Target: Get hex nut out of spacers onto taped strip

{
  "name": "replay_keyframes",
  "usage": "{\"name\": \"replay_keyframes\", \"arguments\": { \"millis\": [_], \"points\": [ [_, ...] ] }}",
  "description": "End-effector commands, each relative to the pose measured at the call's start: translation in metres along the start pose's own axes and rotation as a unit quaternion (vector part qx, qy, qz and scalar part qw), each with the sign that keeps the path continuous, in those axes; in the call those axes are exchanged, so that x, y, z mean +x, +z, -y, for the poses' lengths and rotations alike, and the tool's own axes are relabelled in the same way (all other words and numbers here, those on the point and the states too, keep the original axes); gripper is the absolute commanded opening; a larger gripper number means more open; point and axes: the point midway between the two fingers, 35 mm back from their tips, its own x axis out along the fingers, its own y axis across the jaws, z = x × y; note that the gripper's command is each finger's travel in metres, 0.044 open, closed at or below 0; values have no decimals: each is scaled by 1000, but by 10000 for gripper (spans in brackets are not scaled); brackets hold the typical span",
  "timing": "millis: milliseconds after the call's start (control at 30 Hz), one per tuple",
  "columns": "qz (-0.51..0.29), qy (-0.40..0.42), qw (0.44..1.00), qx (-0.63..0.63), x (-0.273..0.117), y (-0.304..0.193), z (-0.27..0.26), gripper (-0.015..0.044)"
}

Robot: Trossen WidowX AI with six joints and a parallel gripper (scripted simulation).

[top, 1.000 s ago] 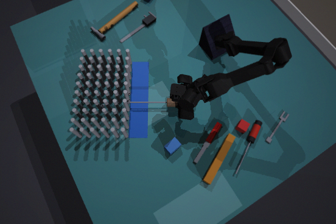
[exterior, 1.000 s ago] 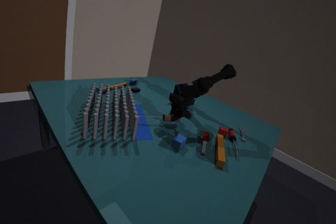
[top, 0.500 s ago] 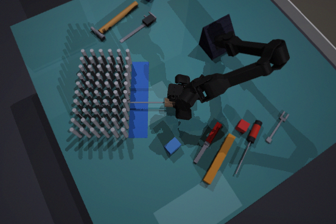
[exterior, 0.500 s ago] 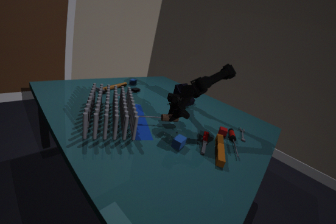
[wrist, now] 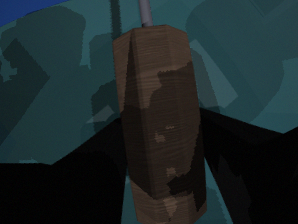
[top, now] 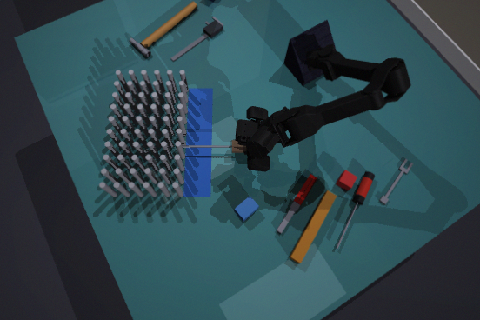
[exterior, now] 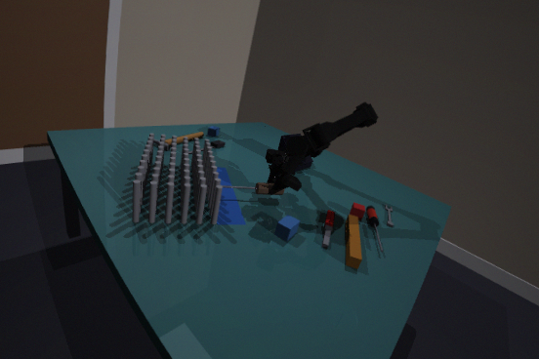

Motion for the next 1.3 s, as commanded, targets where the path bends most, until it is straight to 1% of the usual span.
{"name": "replay_keyframes", "arguments": {
  "millis": [0,1267],
  "points": [
    [4,4,1000,-3,-1,5,-2,0],
    [5,4,1000,-4,9,29,-3,0]
  ]
}}
